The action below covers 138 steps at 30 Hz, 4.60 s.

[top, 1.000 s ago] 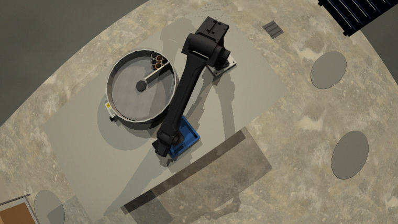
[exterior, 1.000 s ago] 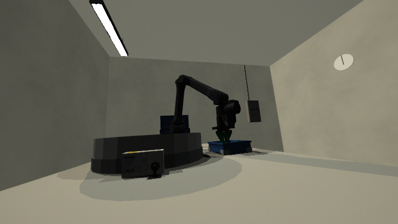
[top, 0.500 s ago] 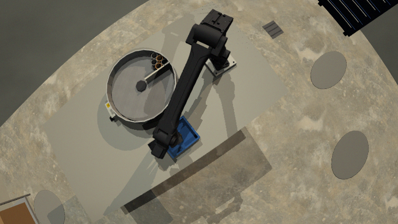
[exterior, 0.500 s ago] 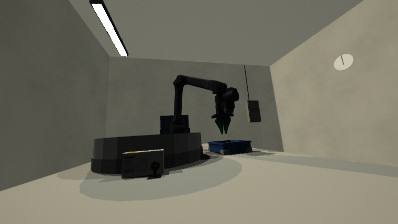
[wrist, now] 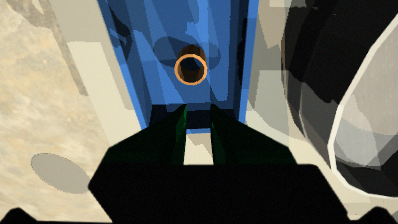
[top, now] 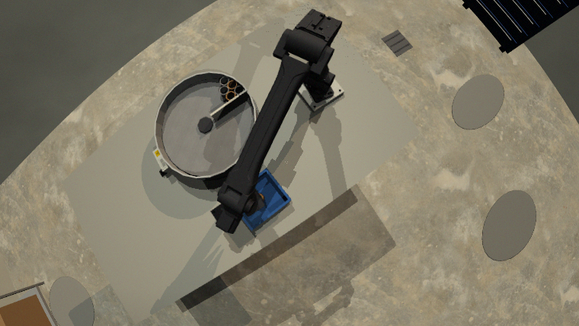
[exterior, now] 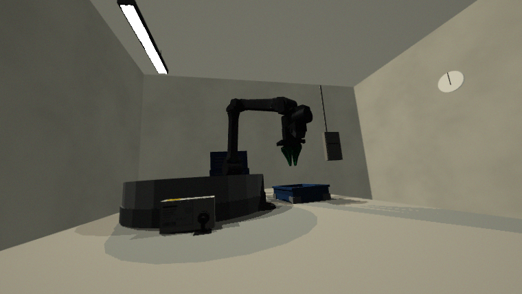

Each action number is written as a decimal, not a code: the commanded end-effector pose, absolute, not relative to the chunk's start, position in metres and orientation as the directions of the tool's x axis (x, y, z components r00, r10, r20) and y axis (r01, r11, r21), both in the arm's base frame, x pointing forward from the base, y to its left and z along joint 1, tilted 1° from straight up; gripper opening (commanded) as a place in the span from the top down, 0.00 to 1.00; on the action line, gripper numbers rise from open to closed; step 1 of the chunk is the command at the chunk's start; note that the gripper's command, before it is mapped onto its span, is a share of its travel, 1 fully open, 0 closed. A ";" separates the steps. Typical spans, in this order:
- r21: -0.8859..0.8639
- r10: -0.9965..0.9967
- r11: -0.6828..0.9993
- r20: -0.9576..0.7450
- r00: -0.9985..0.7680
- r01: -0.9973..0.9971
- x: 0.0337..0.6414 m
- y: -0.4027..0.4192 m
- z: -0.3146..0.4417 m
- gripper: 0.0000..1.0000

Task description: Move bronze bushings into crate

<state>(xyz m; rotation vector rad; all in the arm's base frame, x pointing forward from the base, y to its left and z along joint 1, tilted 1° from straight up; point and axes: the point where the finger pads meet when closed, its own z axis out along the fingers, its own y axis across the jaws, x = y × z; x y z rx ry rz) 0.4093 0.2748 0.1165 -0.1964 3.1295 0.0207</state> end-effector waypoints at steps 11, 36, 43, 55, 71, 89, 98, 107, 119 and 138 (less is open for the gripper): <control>0.032 -0.123 0.992 -0.053 -0.991 -0.125 0.423 0.283 0.145 0.81; 0.032 -0.123 0.992 -0.053 -0.991 -0.125 0.423 0.283 0.145 0.81; 0.032 -0.123 0.992 -0.053 -0.991 -0.125 0.423 0.283 0.145 0.81; 0.032 -0.123 0.992 -0.053 -0.991 -0.125 0.423 0.283 0.145 0.81; 0.032 -0.123 0.992 -0.053 -0.991 -0.125 0.423 0.283 0.145 0.81; 0.040 -0.123 0.991 -0.069 -0.990 -0.126 0.424 0.284 0.156 0.81; 0.040 -0.123 0.991 -0.069 -0.990 -0.126 0.424 0.284 0.156 0.81; 0.040 -0.123 0.991 -0.069 -0.990 -0.126 0.424 0.284 0.156 0.81; 0.040 -0.128 0.991 -0.069 -0.989 -0.131 0.424 0.283 0.156 0.87; 0.020 -0.214 0.976 -0.041 -0.976 -0.215 0.409 0.247 0.133 0.87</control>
